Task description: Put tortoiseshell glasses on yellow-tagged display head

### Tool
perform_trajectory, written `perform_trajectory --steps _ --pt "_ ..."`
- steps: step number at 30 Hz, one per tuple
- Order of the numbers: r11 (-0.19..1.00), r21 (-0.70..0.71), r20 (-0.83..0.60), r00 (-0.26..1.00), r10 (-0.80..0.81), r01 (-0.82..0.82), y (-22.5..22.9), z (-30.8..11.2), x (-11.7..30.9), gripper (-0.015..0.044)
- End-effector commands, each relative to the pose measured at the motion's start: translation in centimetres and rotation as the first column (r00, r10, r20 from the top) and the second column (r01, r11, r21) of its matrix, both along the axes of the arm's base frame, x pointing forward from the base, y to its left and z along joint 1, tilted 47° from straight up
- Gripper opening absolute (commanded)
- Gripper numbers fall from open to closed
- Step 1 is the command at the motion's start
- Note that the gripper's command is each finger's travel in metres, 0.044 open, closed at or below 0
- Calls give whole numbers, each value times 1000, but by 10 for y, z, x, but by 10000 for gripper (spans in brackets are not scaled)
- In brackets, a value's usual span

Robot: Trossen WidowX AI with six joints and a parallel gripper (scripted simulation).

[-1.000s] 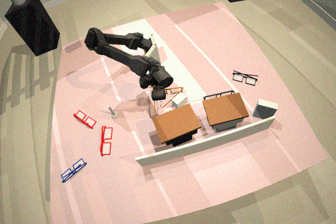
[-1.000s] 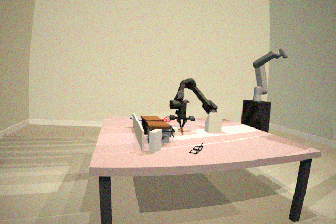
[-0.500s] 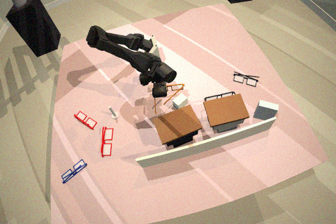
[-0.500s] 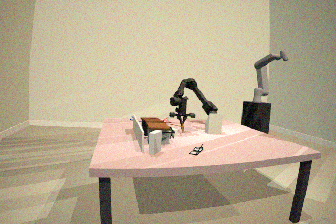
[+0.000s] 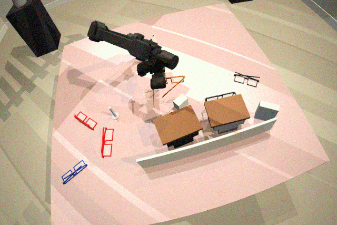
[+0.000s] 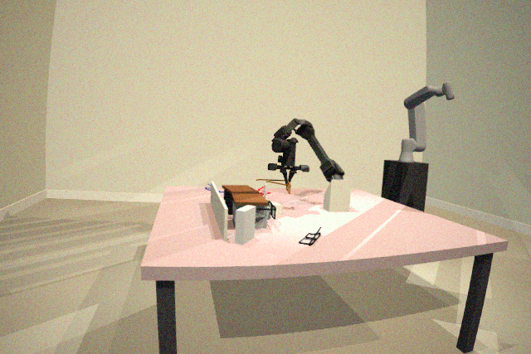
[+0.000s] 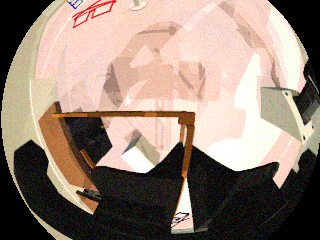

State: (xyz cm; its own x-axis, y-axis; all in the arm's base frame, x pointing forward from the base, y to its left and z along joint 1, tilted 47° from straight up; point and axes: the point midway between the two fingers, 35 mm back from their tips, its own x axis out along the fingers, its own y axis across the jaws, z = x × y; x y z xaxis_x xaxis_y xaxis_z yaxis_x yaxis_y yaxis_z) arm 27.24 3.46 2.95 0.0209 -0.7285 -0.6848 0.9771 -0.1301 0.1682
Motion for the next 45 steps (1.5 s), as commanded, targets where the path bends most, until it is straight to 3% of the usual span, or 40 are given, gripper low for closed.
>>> perform_trajectory --steps 1,22,45 --pt "1000 13 1 1000 -5 5 -4 8 5 0" --pt "998 67 5 1000 4 -4 -104 112 36 0" --pt "1000 -10 8 1000 -5 5 -209 229 -16 0"
